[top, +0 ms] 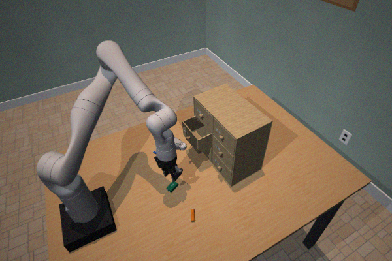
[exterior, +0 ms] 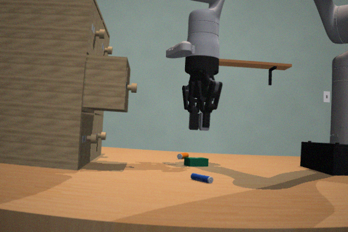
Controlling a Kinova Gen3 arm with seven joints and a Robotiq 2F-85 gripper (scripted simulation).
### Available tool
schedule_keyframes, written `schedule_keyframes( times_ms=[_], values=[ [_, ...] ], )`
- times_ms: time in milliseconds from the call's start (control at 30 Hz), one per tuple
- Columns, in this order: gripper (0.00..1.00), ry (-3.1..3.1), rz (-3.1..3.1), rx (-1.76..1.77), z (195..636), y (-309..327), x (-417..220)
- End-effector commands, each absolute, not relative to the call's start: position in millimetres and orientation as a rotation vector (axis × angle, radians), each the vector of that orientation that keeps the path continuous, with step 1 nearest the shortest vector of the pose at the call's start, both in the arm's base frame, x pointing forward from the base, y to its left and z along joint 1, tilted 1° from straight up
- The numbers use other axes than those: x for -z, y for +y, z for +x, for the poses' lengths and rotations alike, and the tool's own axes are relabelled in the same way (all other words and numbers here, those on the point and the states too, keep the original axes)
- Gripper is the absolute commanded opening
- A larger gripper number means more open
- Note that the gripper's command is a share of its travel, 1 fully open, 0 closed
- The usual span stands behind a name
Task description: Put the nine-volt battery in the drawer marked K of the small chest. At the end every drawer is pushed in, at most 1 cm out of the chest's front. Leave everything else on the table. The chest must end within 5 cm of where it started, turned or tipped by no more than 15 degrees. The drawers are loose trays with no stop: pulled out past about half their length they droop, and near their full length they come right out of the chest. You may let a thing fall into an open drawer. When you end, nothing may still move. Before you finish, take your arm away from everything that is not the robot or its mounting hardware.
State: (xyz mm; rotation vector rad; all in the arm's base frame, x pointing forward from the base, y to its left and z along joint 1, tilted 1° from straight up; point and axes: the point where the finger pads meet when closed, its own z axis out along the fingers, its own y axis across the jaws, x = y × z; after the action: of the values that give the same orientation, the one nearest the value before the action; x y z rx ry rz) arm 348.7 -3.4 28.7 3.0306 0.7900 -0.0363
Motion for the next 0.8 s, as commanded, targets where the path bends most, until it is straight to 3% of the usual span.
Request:
schedule_keyframes(
  times_ms=[0, 767],
  values=[
    [0.42, 0.79, 3.031, 0.035, 349.0, -3.4, -28.6],
    [0.42, 0.79, 3.031, 0.035, 348.2, -4.0, 13.9]
  ],
)
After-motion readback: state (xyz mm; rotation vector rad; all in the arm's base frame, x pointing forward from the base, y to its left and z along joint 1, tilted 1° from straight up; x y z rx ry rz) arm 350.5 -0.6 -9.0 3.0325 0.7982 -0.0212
